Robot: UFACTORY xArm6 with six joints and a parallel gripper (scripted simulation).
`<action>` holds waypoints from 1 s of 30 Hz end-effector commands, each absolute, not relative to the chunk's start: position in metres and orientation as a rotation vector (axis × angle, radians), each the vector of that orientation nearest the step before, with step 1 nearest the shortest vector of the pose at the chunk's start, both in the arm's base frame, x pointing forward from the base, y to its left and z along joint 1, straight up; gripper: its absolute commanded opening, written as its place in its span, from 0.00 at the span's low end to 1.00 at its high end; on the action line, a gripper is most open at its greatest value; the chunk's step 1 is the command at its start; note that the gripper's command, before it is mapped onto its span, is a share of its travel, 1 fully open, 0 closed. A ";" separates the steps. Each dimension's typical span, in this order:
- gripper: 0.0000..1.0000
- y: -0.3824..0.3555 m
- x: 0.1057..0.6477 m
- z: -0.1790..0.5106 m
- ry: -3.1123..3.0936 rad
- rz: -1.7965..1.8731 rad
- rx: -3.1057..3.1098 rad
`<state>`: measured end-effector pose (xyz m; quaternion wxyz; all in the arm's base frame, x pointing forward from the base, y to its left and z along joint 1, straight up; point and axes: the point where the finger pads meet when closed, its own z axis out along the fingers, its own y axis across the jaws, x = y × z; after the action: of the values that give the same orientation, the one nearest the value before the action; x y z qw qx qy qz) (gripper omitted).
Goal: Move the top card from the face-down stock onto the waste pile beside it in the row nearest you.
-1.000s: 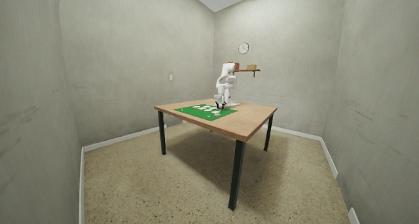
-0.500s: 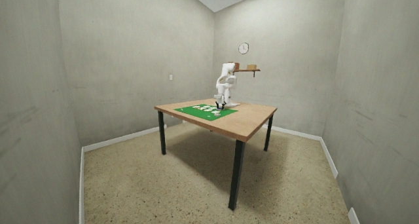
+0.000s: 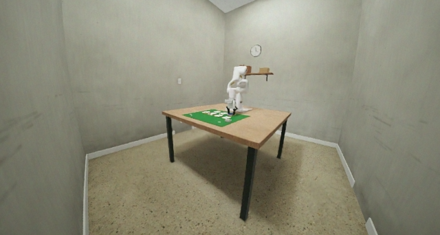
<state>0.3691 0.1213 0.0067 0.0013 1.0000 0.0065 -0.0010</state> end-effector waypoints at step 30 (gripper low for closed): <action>0.73 0.122 0.370 0.048 0.021 0.003 3.140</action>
<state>0.3695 0.1215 0.0452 0.0011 1.0000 0.0066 -0.0003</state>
